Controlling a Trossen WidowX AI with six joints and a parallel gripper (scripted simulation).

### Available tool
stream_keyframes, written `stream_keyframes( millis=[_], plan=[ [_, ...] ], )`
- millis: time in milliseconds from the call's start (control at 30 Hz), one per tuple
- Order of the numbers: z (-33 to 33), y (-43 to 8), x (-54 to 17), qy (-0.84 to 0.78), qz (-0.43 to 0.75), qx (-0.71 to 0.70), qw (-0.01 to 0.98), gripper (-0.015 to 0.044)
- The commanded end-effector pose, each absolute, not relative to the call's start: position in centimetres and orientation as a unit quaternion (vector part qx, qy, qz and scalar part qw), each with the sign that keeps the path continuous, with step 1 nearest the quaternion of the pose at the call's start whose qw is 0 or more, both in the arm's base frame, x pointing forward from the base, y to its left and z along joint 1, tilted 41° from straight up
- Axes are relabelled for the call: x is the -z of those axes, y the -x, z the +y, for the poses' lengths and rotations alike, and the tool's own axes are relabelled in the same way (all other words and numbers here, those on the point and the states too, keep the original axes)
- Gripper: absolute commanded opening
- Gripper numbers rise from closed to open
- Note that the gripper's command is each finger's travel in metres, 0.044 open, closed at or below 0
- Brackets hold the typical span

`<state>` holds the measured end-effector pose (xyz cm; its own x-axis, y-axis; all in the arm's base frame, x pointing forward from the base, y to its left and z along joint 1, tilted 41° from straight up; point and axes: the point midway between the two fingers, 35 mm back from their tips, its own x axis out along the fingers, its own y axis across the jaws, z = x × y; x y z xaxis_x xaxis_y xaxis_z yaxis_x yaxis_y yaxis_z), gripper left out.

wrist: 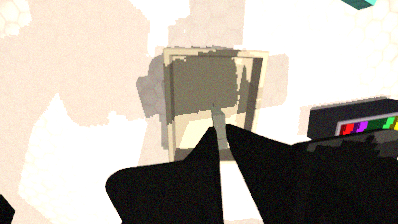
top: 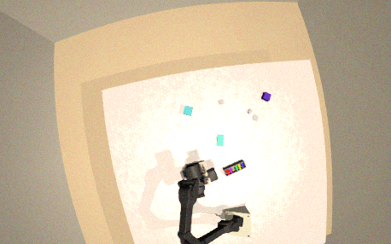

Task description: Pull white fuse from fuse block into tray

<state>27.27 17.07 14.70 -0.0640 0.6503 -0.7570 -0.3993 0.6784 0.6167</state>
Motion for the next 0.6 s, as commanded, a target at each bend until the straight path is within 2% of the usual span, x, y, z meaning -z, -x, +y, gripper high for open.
stream_keyframes(
  millis=[0, 300, 567],
  plan=[
    [17.62, -27.04, -13.93, -0.103, 0.621, -0.386, 0.674, 0.0],
    [18.08, -26.94, -13.41, -0.103, 0.621, -0.387, 0.674, 0.0],
    [17.96, -27.06, -13.75, -0.103, 0.618, -0.389, 0.675, 0.021]
  ],
)
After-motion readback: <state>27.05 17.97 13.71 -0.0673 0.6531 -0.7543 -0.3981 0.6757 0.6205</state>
